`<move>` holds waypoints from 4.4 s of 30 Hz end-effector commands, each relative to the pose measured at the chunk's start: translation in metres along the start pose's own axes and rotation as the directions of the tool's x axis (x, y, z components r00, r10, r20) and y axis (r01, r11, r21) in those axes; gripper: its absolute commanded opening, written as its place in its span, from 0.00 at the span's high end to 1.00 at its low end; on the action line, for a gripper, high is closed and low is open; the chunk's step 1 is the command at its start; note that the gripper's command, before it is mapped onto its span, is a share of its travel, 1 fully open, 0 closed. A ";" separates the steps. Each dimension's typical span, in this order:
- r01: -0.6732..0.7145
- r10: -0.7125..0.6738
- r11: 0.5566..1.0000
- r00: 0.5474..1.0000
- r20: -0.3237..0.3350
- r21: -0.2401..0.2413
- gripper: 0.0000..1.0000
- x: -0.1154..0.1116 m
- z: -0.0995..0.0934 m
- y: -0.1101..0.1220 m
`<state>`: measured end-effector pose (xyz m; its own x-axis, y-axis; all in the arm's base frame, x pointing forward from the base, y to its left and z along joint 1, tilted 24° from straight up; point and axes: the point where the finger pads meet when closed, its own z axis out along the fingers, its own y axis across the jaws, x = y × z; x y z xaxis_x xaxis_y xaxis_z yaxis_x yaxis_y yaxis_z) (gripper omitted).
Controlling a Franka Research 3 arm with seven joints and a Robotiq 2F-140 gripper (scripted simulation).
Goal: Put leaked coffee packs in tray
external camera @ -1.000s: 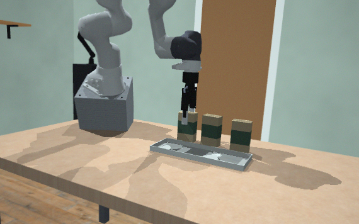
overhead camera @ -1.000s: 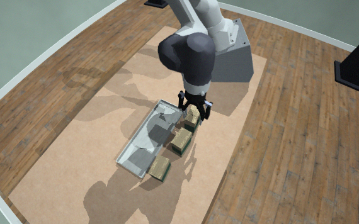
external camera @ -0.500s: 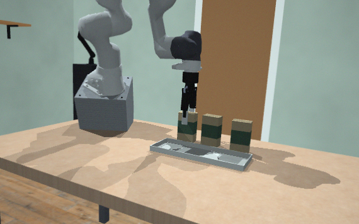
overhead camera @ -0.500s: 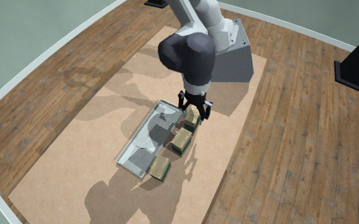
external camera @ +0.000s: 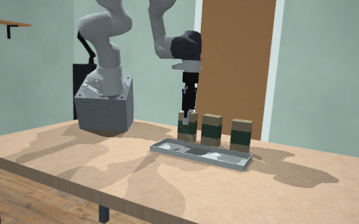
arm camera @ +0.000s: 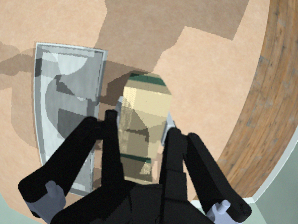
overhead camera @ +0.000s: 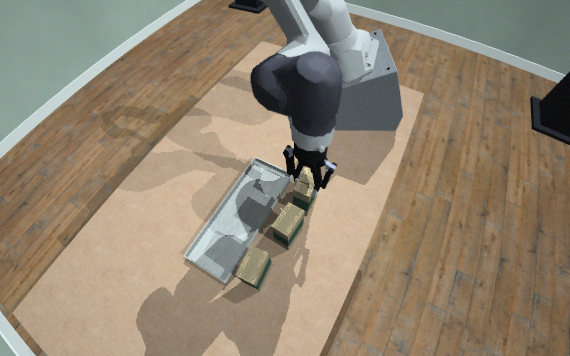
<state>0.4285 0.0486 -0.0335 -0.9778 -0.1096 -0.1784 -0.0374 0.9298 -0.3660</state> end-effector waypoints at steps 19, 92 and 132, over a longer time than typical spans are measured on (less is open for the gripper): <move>-0.005 0.005 1.000 1.000 -0.001 0.001 0.76 0.000 0.001 0.000; -0.005 0.005 1.000 1.000 -0.001 0.001 0.45 0.000 -0.003 0.000; -0.078 0.078 0.997 0.997 0.002 0.002 0.45 -0.080 -0.086 0.004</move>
<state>0.4517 0.0936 0.0533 -0.9747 -0.0559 -0.2166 0.0207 0.9417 -0.3359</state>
